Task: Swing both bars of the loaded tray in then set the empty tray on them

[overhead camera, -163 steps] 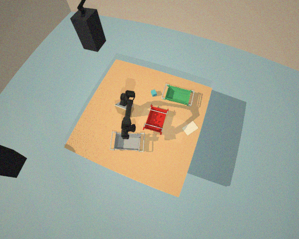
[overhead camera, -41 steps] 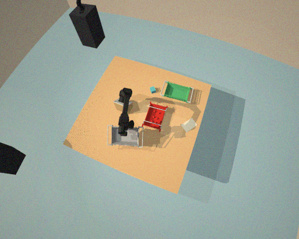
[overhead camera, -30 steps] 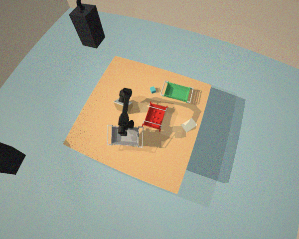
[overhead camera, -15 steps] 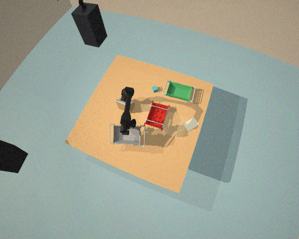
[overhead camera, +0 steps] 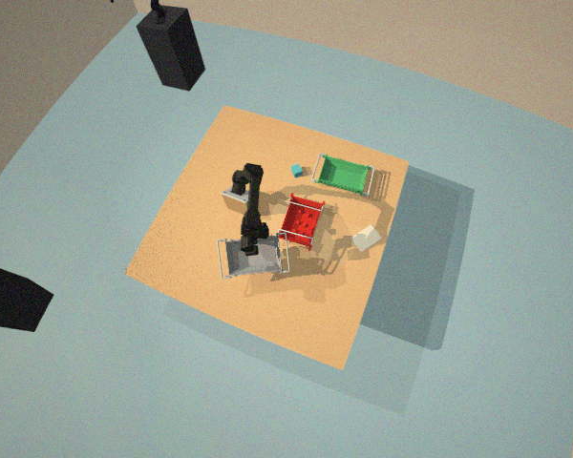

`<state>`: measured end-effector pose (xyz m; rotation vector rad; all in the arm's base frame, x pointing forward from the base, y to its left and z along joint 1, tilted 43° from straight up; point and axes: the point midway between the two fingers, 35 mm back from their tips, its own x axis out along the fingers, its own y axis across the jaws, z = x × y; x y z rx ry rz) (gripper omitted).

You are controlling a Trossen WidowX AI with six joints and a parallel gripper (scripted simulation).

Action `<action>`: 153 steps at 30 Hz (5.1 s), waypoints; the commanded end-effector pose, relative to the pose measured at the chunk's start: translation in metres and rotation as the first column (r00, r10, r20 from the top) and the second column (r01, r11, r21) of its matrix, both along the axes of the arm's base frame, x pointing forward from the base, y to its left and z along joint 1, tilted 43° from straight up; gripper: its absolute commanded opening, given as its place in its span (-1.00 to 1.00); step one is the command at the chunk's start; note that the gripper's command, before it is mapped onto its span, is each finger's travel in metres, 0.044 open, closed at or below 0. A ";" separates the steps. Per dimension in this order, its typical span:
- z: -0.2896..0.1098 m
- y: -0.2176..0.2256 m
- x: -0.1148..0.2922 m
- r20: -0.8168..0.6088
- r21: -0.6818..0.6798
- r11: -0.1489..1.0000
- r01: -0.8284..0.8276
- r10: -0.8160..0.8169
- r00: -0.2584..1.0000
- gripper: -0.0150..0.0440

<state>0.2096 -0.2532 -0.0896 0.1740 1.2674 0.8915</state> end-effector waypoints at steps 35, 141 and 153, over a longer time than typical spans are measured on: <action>0.099 0.084 0.087 0.399 -0.152 0.891 -0.429 0.452 0.798 -0.49; 0.131 0.208 0.115 0.611 -0.322 0.681 -0.658 0.680 0.405 -0.49; 0.124 0.213 0.109 0.611 -0.321 0.681 -0.659 0.680 0.405 -0.49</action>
